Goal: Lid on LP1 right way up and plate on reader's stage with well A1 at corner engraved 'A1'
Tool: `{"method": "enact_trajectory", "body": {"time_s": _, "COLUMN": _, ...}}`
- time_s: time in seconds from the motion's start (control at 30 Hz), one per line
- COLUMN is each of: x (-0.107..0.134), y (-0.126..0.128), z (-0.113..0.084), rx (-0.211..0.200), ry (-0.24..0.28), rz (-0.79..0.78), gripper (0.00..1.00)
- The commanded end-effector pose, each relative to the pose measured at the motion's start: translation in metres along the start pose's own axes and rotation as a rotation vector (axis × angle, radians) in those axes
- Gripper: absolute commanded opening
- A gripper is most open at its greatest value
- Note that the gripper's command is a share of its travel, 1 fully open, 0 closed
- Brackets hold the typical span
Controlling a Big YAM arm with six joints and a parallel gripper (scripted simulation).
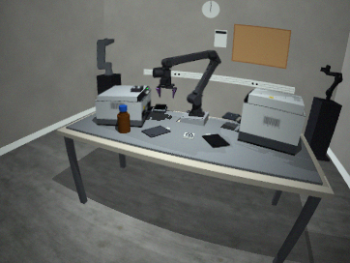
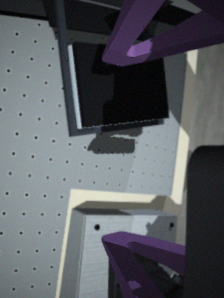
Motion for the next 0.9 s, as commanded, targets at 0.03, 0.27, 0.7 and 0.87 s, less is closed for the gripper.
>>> {"method": "enact_trajectory", "body": {"time_s": 0.03, "x": -0.003, "y": -0.036, "z": -0.018, "rx": 0.045, "ry": -0.05, "rz": -0.054, "gripper": 1.0}}
{"method": "enact_trajectory", "body": {"time_s": 0.27, "x": 0.016, "y": -0.056, "z": -0.017, "rx": 0.042, "ry": -0.042, "rz": -0.075, "gripper": 1.0}}
{"method": "enact_trajectory", "body": {"time_s": 0.7, "x": 0.052, "y": -0.088, "z": -0.014, "rx": 0.072, "ry": -0.031, "rz": -0.135, "gripper": 1.0}}
{"method": "enact_trajectory", "body": {"time_s": 0.87, "x": 0.071, "y": -0.098, "z": -0.018, "rx": 0.084, "ry": -0.031, "rz": -0.15, "gripper": 1.0}}
Point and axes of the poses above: the point where the finger pads meet when closed, its own z axis out along the fingers, its own y axis across the jaws, x = y × z, the point moved 4 cm from there along -z, back along the fingers, and after that the axes turned 9 degrees about z, right-handed, at the moved point
